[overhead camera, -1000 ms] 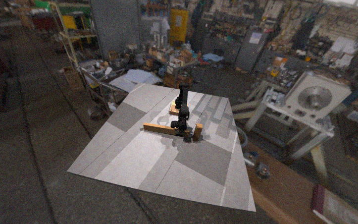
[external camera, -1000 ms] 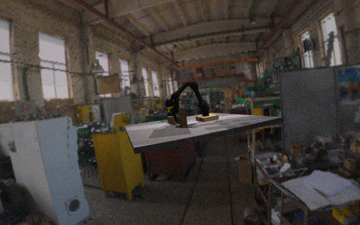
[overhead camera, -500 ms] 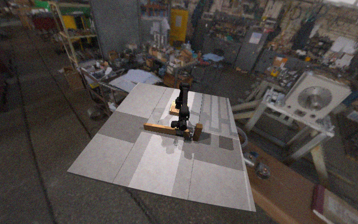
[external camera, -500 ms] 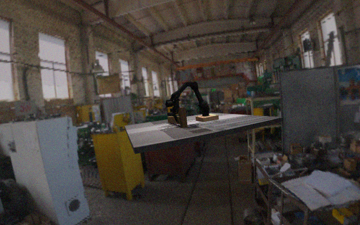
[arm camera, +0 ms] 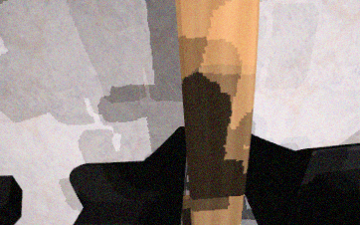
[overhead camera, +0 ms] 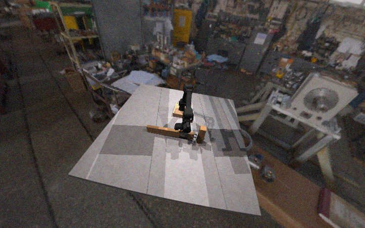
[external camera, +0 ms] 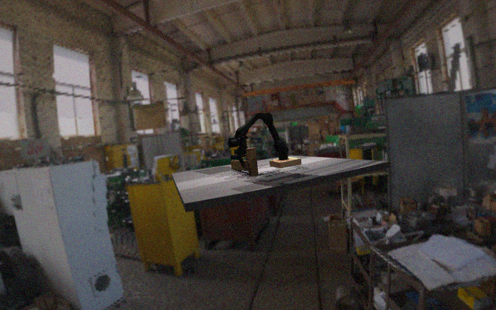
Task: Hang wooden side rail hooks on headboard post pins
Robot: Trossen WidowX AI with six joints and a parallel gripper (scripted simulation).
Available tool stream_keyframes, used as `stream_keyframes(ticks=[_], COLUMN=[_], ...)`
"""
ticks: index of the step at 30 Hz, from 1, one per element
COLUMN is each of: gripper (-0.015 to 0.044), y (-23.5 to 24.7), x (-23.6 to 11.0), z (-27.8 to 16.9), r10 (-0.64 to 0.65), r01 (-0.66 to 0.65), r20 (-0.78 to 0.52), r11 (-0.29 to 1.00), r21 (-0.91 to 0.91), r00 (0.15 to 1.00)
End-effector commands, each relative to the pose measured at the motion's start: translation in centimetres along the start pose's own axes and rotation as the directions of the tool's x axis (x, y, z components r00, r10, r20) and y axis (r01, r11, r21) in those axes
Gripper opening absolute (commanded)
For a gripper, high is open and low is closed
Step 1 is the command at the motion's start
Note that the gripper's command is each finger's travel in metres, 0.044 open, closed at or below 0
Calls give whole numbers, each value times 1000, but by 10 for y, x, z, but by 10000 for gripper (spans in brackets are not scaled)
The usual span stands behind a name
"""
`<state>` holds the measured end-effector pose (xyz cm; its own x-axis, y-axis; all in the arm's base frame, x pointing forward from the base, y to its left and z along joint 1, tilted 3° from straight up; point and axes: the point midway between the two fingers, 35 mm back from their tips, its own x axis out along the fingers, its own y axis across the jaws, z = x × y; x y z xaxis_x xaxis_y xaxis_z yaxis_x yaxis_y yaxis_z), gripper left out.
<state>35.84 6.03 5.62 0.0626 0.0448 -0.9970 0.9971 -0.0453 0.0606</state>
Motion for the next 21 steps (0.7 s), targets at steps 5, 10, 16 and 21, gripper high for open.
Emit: stream_keyframes(ticks=[5,10,16,21], gripper=[0,0,0,0], y=[3,2,1,1], x=[-2,-1,0,0], z=[-2,-3,-3,-4], r10=[9,8,8,8], r01=[-9,-8,-8,-8], r20=[-3,-3,-3,-3], r11=[1000,1000,1000,1000], r21=[1,1,1,1], r00=[1000,1000,1000,1000])
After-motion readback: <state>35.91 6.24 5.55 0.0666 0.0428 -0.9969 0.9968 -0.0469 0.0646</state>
